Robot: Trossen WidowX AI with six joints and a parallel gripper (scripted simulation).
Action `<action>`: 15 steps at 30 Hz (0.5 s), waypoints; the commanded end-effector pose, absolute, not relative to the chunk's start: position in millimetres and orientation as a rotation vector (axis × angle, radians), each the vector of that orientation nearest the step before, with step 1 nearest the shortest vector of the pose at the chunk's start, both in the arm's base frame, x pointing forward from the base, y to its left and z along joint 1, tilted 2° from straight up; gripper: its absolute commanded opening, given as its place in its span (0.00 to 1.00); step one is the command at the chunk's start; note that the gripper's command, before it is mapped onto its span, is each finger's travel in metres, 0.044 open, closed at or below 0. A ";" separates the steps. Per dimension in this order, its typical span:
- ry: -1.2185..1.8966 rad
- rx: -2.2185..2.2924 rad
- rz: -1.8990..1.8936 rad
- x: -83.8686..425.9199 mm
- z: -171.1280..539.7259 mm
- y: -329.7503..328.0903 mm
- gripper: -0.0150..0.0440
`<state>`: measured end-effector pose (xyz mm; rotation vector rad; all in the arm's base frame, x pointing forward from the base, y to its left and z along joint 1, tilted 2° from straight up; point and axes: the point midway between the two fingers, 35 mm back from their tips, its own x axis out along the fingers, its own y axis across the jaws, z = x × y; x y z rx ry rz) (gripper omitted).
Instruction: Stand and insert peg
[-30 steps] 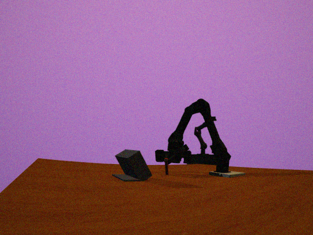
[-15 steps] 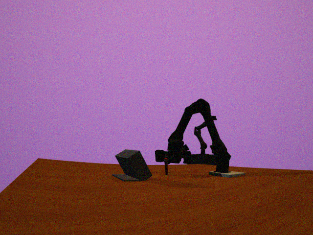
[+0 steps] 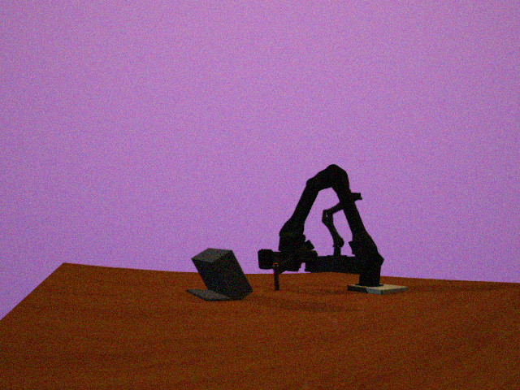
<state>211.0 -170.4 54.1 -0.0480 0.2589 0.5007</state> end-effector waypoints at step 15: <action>0.251 -0.042 0.497 207.4 52.6 -172.6 0.34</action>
